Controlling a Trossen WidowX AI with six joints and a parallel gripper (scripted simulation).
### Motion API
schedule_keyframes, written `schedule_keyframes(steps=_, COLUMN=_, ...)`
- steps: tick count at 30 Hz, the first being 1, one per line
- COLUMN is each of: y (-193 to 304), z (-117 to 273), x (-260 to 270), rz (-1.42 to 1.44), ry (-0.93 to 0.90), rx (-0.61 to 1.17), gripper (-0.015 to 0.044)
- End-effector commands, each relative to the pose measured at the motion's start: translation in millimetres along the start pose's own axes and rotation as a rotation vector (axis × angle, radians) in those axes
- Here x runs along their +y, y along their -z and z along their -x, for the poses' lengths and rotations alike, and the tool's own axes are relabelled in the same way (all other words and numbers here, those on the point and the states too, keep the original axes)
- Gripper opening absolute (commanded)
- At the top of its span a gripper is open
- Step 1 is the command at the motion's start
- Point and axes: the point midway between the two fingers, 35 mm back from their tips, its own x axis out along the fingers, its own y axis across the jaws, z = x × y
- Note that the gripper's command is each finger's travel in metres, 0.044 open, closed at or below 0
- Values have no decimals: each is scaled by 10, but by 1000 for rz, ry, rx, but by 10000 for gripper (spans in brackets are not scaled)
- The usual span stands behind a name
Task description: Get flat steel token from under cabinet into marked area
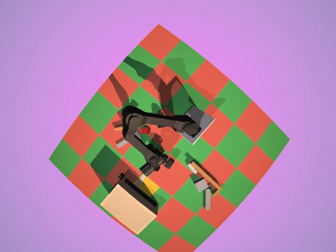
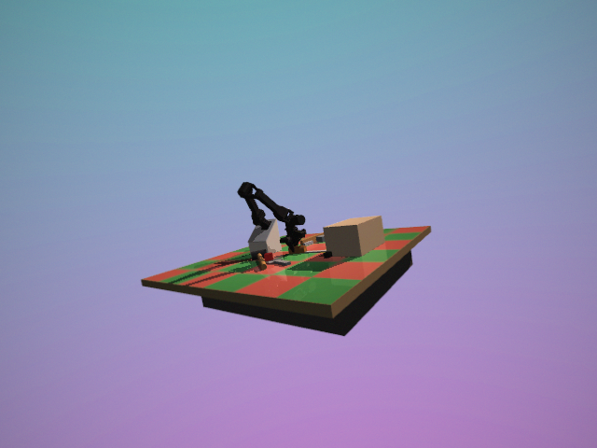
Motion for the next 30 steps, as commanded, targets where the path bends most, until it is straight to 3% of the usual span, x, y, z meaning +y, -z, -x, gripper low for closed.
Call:
schedule_keyframes(steps=1, y=101, z=-11, x=8, rz=11, ry=-2, rx=9, gripper=0)
schedule_keyframes(steps=30, y=145, z=13, x=-112, rz=78, ry=-1, rx=5, gripper=0)
